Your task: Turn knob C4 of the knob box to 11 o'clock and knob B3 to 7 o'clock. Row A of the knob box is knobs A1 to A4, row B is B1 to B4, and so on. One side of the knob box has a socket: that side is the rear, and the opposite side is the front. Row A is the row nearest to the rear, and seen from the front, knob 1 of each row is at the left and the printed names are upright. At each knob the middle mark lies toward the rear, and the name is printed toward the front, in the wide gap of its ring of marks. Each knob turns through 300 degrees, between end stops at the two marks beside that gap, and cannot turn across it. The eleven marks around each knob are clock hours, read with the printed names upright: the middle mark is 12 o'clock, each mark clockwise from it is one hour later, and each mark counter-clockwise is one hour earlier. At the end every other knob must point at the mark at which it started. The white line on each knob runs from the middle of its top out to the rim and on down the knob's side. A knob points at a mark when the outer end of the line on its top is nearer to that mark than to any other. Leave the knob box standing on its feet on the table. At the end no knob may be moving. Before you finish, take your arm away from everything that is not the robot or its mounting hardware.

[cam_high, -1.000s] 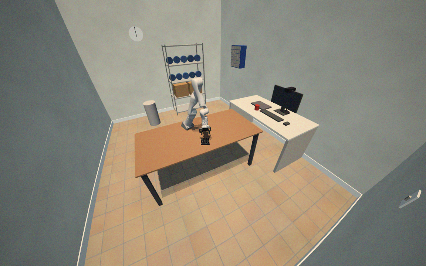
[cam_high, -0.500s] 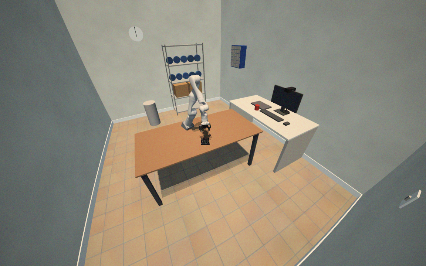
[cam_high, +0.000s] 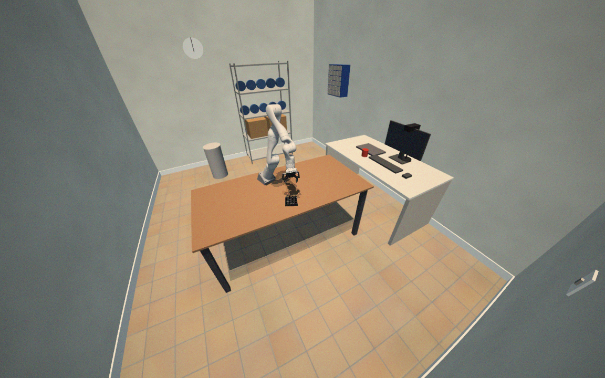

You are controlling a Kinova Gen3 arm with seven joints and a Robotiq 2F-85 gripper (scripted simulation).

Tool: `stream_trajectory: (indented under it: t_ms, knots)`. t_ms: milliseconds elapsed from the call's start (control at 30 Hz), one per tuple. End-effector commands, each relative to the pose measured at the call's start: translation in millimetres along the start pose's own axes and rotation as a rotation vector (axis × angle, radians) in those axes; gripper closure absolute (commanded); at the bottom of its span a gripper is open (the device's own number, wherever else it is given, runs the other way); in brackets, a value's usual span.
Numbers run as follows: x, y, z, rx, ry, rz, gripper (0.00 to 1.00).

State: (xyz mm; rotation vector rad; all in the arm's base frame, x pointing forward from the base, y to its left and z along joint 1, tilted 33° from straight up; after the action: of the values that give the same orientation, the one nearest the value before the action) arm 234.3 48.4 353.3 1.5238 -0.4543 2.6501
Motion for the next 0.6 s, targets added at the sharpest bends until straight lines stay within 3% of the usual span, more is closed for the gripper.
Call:
stream_trajectory:
  t_ms: [0, 567]
  knots:
    - [9.1, -1.8, 2.6, 0.003, 0.019, 0.006, 0.0]
    - [14.6, -1.7, 2.5, 0.003, 0.019, 0.006, 0.0]
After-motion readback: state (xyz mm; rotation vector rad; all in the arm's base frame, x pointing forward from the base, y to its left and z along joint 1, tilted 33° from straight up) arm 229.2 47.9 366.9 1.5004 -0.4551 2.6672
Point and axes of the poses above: the point where the finger pads meet when closed, its own x axis back along the fingers, its own y axis across the jaws, z = x × y, the point moved 6 cm from there along x, back along the fingers, and after that the axes turned 3 degrees about x, right-handed, at the moved point
